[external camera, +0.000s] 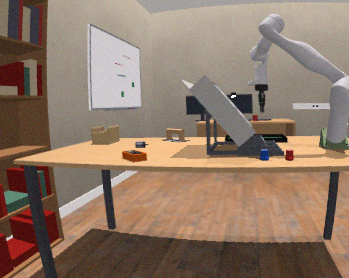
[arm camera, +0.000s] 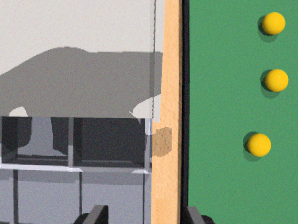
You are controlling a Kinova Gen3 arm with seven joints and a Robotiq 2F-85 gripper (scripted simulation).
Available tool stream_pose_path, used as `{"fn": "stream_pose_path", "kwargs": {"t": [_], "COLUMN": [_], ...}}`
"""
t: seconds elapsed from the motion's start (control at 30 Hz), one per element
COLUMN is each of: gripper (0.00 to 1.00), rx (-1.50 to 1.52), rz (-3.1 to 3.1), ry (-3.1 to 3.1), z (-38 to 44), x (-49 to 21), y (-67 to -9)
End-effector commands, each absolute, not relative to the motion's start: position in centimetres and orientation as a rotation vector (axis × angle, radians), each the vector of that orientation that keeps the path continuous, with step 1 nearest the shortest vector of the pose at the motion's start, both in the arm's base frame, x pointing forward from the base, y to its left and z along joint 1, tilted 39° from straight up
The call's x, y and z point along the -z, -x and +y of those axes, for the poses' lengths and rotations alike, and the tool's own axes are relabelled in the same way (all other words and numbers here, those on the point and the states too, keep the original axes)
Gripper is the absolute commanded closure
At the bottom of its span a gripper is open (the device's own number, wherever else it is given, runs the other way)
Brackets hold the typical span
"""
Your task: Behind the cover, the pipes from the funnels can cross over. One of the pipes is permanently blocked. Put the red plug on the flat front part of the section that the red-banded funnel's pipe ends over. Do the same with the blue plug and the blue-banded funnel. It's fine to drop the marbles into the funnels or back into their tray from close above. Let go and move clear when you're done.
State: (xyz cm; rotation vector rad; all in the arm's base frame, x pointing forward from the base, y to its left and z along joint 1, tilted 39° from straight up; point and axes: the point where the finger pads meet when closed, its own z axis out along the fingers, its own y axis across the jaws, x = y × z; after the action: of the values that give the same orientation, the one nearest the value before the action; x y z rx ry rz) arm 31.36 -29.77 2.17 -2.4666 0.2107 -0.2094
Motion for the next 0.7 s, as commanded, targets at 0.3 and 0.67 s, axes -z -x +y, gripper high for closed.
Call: {"fn": "stream_pose_path", "kwargs": {"t": [0.3, 0.67], "gripper": [0.50, 0.50], "rx": [0.211, 0.230], "rz": [0.207, 0.201], "ry": [2.466, 2.486], "z": [-37.2, -38.1], "x": [6.1, 7.1], "y": [-33.9, -34.1]}}
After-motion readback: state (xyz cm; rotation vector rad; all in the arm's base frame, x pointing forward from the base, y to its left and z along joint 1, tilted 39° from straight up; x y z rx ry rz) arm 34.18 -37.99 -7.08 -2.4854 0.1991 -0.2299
